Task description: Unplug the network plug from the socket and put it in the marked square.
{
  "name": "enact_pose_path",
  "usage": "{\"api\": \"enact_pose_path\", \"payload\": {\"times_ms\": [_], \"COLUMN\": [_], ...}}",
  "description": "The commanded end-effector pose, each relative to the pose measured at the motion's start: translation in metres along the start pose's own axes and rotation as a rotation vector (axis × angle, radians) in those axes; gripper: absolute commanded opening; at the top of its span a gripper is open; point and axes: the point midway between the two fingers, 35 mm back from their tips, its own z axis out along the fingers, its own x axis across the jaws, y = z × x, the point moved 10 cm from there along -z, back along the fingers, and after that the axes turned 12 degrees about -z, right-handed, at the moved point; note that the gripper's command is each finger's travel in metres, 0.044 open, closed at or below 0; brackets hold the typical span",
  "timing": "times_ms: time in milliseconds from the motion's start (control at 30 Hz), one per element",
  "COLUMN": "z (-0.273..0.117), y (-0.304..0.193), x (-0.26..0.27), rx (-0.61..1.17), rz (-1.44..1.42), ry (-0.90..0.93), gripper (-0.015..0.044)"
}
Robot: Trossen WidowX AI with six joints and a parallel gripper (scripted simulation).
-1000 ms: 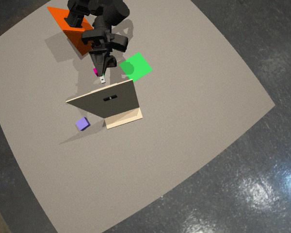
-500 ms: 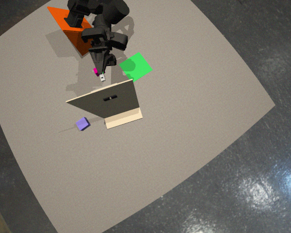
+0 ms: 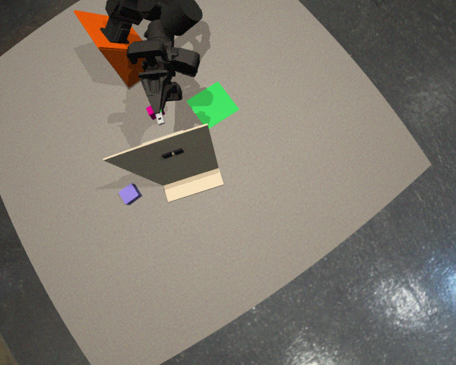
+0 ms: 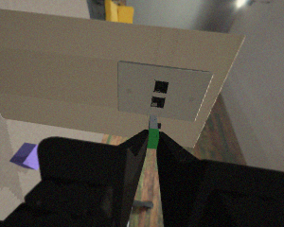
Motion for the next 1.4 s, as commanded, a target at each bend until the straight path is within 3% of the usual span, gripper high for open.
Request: {"api": "enact_pose_path", "payload": {"times_ms": [0, 833, 1367], "z": [0.000, -0.021, -0.017], "y": [0.000, -0.019, 0.017], "x": [0.000, -0.057, 0.005], "rx": [0.000, 0.001, -0.442], "rz": [0.000, -0.003, -0.240], "ry": [0.000, 0.000, 0.314], "gripper": [0.0000, 0.0000, 0.0000]}}
